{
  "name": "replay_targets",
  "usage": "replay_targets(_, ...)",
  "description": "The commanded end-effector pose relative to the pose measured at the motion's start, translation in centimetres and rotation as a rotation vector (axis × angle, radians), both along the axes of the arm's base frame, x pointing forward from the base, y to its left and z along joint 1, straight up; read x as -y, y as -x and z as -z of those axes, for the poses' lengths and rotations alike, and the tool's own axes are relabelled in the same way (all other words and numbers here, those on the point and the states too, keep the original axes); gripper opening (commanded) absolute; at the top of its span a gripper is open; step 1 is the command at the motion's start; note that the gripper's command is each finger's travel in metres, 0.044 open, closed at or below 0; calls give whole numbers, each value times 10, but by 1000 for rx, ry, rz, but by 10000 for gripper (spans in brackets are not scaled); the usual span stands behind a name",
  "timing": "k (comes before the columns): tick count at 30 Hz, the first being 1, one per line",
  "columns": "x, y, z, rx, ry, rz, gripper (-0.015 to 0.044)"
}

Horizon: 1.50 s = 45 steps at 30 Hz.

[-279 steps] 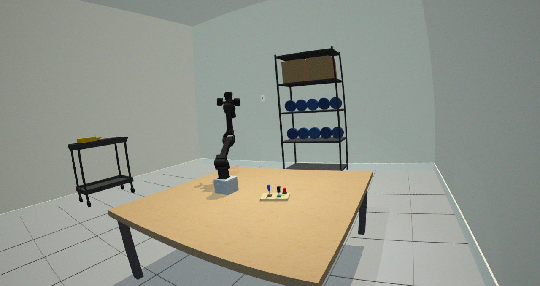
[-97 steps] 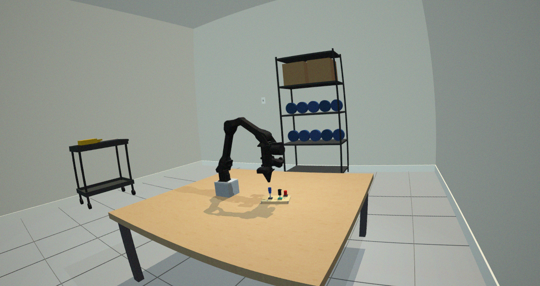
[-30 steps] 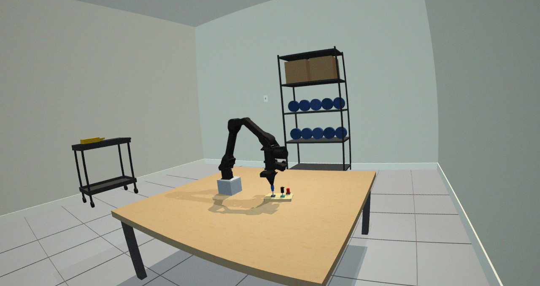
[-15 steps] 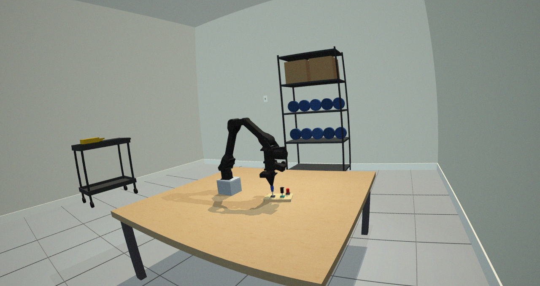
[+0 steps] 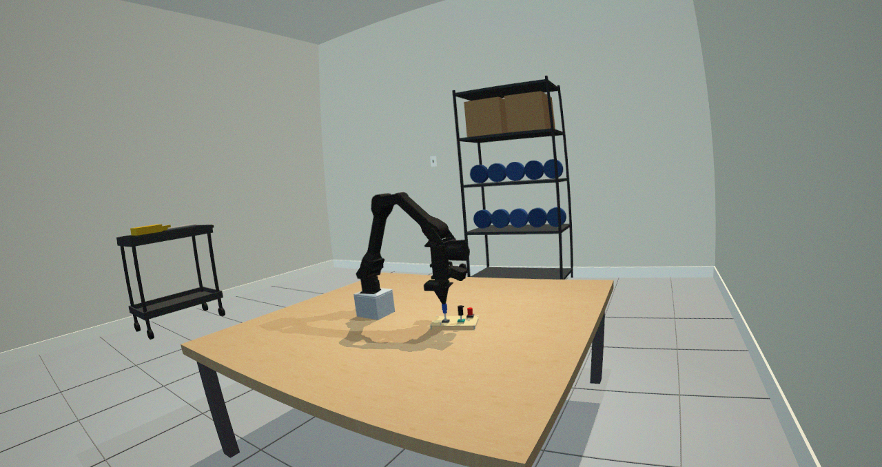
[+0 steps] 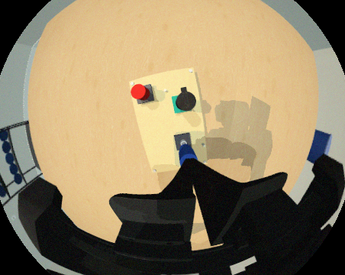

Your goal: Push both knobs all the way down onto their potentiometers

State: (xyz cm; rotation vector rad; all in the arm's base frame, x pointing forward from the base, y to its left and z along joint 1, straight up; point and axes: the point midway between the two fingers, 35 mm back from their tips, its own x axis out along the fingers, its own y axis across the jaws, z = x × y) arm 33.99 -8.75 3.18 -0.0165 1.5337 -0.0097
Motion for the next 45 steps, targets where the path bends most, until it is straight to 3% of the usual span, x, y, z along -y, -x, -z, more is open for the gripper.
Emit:
replay_targets(1, 0, -2, 8, -2, -4, 6, 0)
replay_targets(45, 0, -2, 22, -3, -4, 6, 0)
